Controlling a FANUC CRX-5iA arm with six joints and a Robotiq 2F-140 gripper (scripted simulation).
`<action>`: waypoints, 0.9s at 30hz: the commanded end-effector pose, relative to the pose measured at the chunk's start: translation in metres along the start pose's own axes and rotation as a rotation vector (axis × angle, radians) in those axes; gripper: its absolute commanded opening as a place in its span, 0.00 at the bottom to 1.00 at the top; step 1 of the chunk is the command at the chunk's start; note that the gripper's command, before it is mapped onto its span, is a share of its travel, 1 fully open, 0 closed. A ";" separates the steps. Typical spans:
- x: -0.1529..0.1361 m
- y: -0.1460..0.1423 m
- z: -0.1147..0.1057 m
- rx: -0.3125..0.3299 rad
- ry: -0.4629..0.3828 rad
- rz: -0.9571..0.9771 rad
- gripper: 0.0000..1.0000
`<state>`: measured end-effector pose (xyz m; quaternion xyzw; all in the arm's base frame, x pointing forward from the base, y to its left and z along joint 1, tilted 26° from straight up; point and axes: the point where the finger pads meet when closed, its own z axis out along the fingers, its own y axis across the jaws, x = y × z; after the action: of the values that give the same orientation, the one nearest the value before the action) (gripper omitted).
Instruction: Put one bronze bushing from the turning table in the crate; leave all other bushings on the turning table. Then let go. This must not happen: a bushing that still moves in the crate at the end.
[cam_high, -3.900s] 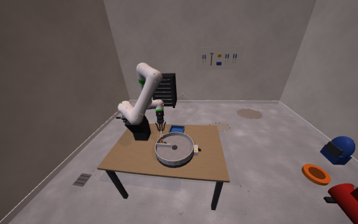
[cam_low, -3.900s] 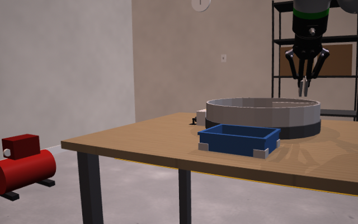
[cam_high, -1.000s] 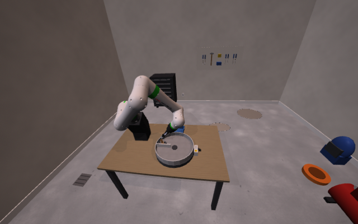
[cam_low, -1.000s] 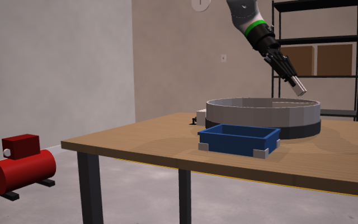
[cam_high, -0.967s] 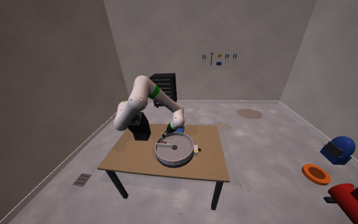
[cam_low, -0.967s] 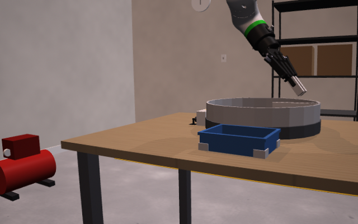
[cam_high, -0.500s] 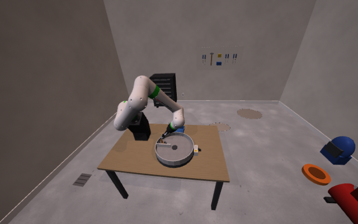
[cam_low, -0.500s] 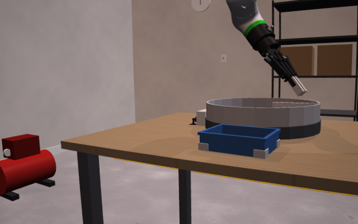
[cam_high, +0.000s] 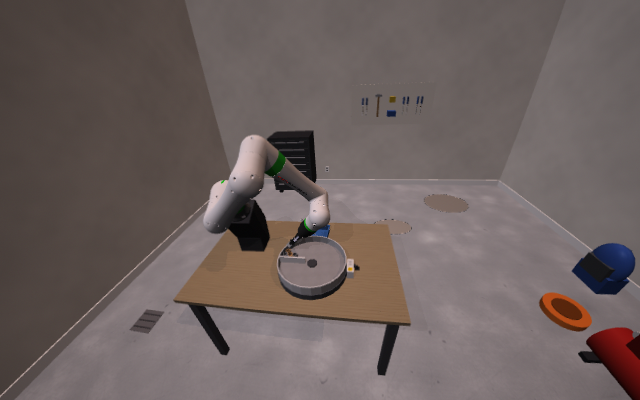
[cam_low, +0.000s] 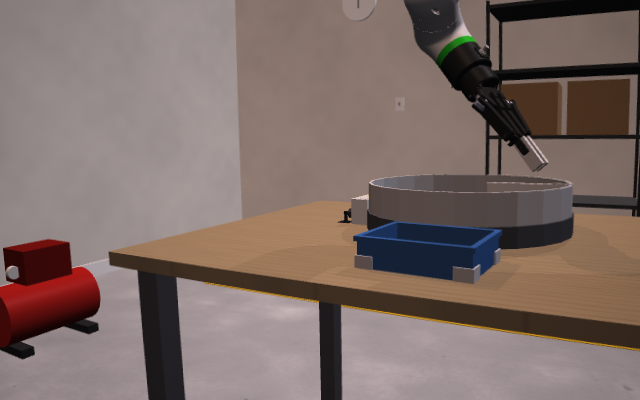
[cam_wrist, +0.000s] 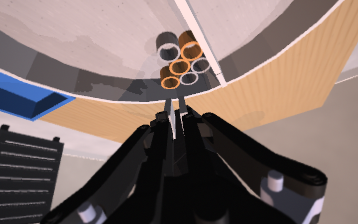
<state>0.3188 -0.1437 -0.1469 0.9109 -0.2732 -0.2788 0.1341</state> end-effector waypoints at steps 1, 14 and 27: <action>0.000 0.000 0.000 0.000 0.000 0.000 0.06; 0.001 0.001 -0.001 -0.004 0.001 0.002 0.06; 0.002 0.002 -0.002 -0.011 0.002 0.004 0.06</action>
<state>0.3207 -0.1463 -0.1456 0.9097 -0.2736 -0.2792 0.1400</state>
